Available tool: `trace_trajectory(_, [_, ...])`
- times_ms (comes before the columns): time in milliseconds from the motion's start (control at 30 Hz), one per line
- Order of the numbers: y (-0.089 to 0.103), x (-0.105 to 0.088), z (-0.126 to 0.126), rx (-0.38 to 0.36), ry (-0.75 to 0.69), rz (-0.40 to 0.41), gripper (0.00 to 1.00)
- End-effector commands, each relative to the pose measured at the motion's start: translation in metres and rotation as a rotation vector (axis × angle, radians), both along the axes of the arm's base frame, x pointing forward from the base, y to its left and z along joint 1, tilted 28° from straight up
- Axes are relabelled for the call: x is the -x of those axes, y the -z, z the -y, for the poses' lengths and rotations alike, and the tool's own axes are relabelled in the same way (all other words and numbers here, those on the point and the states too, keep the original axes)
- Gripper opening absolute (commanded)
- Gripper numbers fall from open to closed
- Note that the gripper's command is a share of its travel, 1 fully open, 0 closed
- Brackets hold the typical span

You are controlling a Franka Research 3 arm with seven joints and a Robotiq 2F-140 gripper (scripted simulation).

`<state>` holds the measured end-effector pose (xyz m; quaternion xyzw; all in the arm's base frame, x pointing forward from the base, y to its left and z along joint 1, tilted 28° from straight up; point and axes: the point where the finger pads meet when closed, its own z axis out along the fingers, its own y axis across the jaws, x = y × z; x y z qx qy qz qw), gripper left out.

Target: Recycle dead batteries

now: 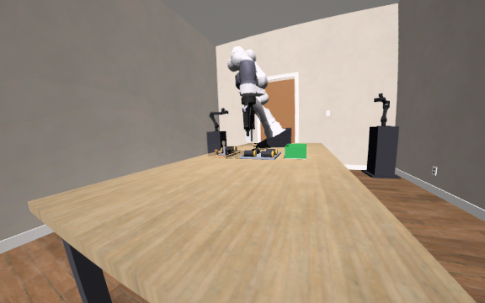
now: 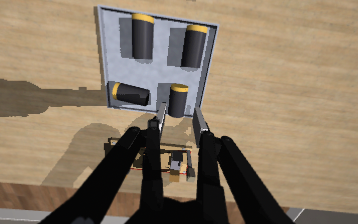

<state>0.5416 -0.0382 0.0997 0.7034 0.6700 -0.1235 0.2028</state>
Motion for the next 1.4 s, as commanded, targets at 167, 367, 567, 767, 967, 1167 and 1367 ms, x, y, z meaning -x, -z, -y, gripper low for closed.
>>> trace_trajectory(167, [-0.04, 0.005, -0.019, 0.004, 0.011, 0.001, 0.29])
trace_trajectory(367, [-0.038, 0.008, -0.023, 0.004, 0.011, 0.001, 0.29])
trace_trajectory(567, [-0.009, 0.044, -0.072, 0.004, 0.011, 0.001, 0.29])
trace_trajectory(767, [0.011, 0.069, -0.107, 0.004, 0.011, 0.001, 0.29])
trace_trajectory(967, [0.014, 0.072, -0.112, 0.004, 0.011, 0.001, 0.29])
trace_trajectory(1167, [0.014, 0.072, -0.112, 0.004, 0.011, 0.001, 0.29])
trace_trajectory(1367, [0.014, 0.072, -0.112, 0.004, 0.01, 0.0, 0.29])
